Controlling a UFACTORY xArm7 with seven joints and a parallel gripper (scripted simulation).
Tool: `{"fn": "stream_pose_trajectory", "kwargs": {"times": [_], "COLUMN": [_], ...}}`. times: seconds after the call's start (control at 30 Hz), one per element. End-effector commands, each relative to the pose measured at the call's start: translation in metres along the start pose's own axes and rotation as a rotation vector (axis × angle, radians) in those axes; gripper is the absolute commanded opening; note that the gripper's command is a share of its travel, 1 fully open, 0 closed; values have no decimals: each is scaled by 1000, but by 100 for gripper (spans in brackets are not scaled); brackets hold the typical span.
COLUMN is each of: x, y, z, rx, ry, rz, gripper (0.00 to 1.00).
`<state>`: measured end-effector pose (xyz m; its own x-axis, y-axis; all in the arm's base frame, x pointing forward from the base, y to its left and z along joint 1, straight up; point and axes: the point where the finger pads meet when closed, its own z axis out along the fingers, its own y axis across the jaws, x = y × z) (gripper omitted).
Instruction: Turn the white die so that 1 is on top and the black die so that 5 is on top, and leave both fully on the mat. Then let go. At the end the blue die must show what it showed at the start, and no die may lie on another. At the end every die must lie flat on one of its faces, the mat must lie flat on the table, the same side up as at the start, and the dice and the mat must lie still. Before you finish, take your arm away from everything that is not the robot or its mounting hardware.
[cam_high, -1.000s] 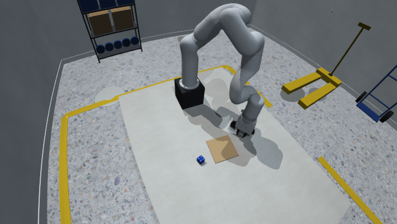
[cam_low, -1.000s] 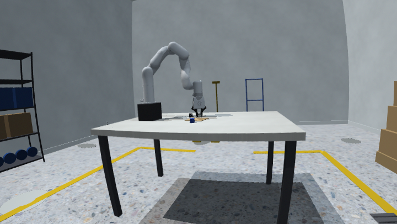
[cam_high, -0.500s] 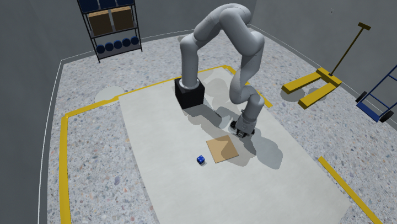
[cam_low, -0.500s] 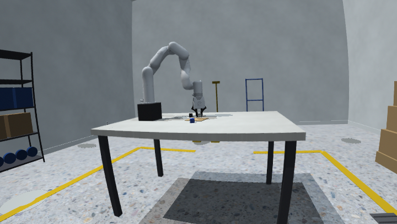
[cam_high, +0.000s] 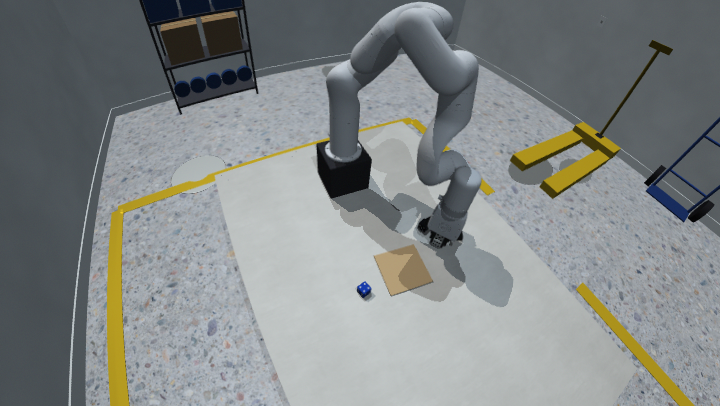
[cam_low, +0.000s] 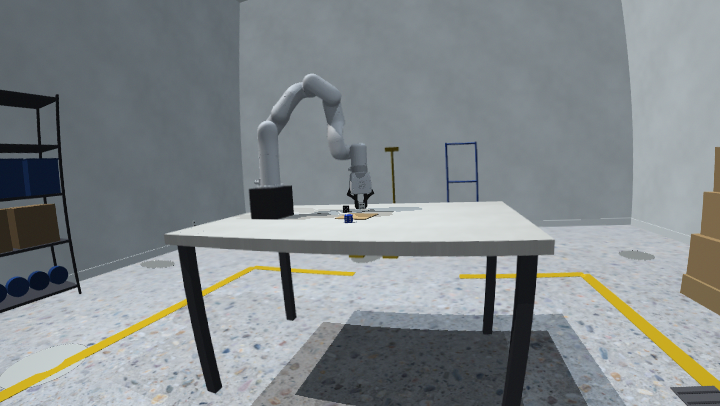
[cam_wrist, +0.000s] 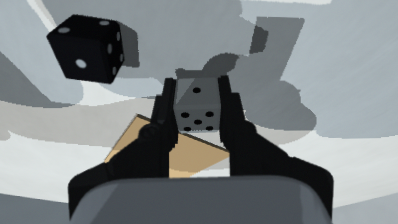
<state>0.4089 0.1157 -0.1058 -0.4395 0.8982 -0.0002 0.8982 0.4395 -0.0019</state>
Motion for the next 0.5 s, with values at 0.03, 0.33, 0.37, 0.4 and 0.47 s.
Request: {"fn": "stream_pose_trajectory", "kwargs": {"times": [0.03,0.33,0.37,0.4,0.47], "x": [0,0,0,0,0], "y": [2,2,2,2,2], "z": [-37,-84,-86,-87,-88], "rx": [-5,-5,-5,-5,-5], "ry": [-2,-2,-2,-2,-2], "rz": [0,0,0,0,0], "gripper": [27,27,27,27,27]}}
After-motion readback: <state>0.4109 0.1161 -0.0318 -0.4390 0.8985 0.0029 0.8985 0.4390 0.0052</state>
